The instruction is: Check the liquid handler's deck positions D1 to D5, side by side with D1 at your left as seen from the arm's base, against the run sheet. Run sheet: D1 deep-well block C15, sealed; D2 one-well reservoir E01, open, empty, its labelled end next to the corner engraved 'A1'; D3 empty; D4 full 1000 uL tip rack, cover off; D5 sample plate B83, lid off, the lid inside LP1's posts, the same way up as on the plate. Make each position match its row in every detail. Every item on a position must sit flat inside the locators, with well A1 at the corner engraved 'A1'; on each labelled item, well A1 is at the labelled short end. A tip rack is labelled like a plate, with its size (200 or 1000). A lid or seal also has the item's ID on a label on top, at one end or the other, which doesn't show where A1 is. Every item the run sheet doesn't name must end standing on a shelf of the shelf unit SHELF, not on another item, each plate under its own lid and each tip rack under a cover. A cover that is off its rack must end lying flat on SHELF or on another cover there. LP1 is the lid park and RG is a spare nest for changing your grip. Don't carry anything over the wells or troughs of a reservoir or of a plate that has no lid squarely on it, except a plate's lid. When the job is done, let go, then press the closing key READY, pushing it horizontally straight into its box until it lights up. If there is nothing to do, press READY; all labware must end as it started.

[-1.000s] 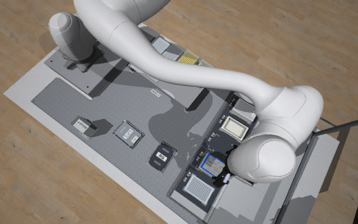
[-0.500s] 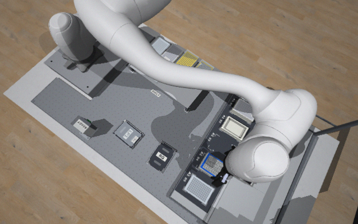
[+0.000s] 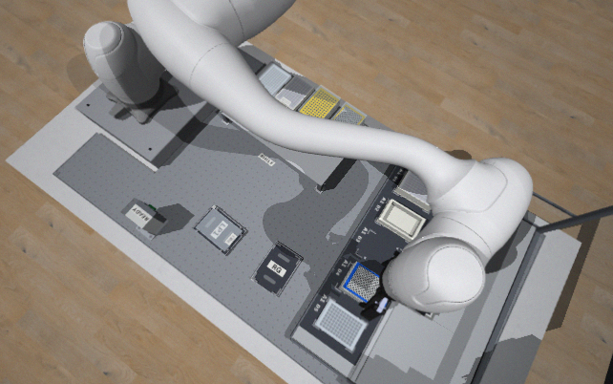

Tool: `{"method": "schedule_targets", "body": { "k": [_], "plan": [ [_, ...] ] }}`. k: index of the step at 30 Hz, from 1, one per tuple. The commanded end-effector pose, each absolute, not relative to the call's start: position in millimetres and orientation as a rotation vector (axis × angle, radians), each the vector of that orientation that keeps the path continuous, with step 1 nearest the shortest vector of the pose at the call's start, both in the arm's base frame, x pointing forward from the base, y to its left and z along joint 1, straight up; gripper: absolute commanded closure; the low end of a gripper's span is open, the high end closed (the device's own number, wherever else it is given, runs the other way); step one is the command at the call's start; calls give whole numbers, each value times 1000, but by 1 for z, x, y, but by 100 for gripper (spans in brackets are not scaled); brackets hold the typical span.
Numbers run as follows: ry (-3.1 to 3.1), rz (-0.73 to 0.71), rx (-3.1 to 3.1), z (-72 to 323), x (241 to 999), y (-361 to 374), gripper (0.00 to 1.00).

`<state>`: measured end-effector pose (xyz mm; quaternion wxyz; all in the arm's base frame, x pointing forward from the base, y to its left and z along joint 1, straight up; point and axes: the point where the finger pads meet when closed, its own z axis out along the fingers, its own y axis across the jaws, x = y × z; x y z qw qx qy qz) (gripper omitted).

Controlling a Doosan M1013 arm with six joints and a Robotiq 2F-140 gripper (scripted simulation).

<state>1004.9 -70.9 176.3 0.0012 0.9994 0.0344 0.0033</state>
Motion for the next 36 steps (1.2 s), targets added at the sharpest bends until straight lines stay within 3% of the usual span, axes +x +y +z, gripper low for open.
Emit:
{"method": "schedule_targets", "body": {
  "k": [1, 36],
  "plan": [
    [108, 13, 3138, 173, 1005, -71, 21],
    [108, 13, 3138, 121, 1006, -71, 21]
  ]
}}
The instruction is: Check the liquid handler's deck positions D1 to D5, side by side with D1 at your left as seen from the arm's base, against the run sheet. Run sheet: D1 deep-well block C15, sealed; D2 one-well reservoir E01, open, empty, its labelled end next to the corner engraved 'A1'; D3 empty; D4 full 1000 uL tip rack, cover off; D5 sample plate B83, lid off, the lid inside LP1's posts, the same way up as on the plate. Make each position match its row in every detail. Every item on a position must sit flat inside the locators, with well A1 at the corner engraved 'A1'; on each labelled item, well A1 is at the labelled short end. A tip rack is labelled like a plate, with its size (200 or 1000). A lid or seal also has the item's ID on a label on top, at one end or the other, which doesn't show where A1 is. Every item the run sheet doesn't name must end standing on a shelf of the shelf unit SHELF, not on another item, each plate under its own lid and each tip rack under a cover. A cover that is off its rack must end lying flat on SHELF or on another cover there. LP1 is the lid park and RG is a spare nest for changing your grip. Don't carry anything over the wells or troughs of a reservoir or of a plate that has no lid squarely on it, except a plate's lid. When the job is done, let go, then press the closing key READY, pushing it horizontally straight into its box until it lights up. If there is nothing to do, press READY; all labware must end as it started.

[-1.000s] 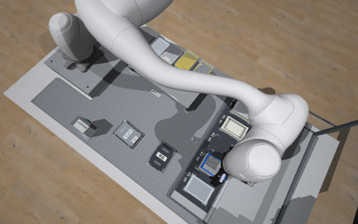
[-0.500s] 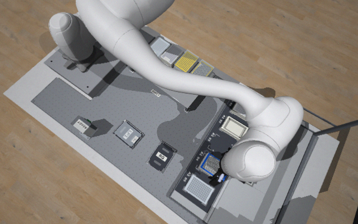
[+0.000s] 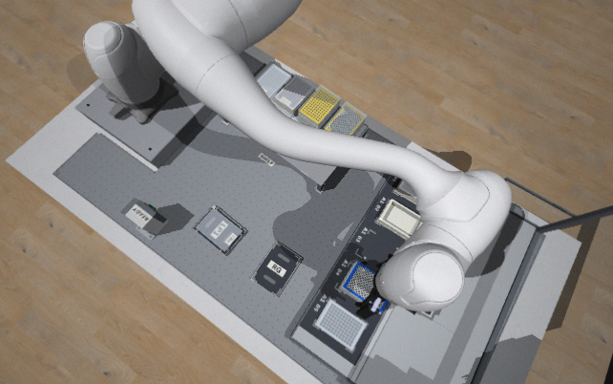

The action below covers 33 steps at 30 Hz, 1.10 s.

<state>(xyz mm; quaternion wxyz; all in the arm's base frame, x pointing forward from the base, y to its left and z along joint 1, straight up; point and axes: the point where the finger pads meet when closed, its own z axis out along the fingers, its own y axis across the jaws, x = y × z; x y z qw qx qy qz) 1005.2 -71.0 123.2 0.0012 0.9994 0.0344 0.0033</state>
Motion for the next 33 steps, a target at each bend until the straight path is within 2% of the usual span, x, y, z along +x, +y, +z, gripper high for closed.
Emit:
{"method": "schedule_targets", "body": {
  "k": [1, 33],
  "plan": [
    [108, 13, 3138, 120, 1006, -71, 21],
    [108, 13, 3138, 73, 1006, -71, 21]
  ]
}}
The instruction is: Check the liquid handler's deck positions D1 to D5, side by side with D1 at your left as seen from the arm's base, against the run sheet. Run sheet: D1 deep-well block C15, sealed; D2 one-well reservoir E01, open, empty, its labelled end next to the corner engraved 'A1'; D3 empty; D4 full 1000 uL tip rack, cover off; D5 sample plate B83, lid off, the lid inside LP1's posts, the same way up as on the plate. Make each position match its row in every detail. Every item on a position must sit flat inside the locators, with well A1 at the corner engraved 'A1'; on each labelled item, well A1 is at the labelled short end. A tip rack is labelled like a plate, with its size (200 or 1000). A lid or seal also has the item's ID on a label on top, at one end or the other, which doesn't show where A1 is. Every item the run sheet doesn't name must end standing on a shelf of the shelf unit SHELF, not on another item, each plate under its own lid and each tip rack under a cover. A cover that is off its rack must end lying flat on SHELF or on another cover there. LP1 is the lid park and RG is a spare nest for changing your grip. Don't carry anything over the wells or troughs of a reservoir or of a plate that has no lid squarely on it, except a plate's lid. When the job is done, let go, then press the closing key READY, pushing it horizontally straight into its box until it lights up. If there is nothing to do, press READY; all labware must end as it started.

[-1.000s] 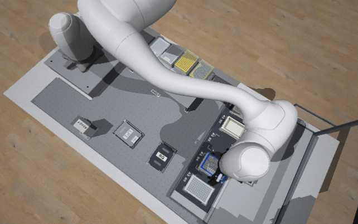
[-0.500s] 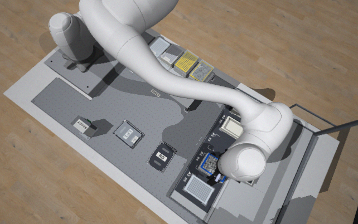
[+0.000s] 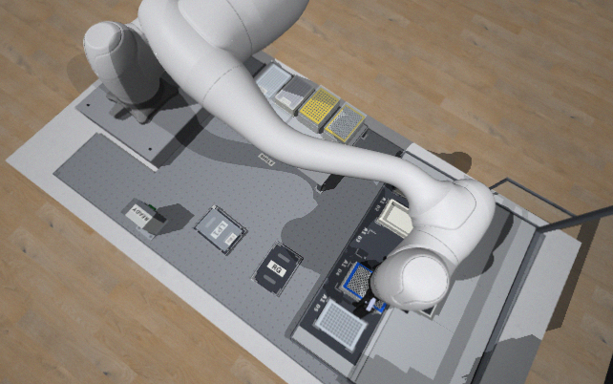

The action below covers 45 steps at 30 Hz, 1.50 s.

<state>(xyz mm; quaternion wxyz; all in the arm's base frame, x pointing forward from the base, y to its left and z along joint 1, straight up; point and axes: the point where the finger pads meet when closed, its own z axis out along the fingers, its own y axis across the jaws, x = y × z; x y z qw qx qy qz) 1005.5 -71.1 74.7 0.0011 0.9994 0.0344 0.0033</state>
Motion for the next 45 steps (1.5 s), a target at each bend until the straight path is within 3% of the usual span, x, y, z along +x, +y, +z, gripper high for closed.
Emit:
{"method": "schedule_targets", "body": {
  "k": [1, 17, 18, 45],
  "plan": [
    [108, 13, 3138, 71, 1006, -71, 21],
    [108, 13, 3138, 65, 1006, -71, 21],
    [108, 13, 3138, 65, 1006, -71, 90],
    [108, 13, 3138, 65, 1006, -71, 90]
  ]
}}
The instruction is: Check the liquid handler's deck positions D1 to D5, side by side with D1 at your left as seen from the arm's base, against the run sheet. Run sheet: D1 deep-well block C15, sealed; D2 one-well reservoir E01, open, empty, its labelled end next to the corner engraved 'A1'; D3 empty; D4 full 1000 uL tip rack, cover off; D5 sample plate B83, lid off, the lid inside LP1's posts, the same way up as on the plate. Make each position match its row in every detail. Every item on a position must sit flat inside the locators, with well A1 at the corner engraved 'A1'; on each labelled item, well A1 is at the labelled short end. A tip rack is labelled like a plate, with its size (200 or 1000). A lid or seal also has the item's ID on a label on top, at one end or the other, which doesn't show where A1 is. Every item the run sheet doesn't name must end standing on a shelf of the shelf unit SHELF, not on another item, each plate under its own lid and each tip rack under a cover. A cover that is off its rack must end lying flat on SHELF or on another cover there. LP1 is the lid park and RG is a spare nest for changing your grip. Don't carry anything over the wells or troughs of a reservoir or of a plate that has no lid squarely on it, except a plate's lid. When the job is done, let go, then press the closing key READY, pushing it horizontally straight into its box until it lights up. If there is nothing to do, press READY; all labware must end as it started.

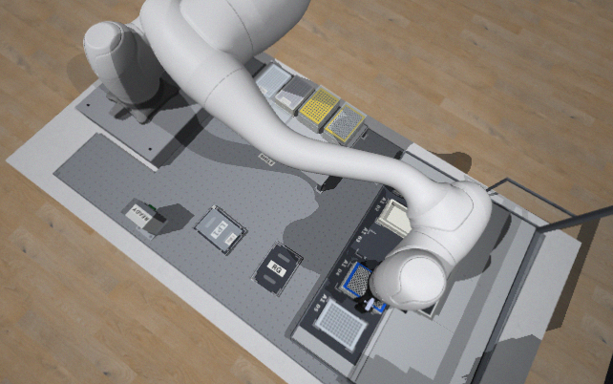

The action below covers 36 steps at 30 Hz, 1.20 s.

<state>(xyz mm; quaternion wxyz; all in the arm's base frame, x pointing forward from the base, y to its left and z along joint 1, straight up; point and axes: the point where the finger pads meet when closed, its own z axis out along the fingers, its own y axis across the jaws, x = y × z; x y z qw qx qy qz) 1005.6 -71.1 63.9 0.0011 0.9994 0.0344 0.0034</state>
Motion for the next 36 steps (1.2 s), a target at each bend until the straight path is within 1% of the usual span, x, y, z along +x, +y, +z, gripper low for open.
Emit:
{"method": "schedule_targets", "body": {
  "k": [1, 7, 36],
  "plan": [
    [108, 13, 3138, 65, 1006, -71, 90],
    [108, 13, 3138, 65, 1006, -71, 90],
    [108, 13, 3138, 107, 1006, -71, 90]
  ]
}}
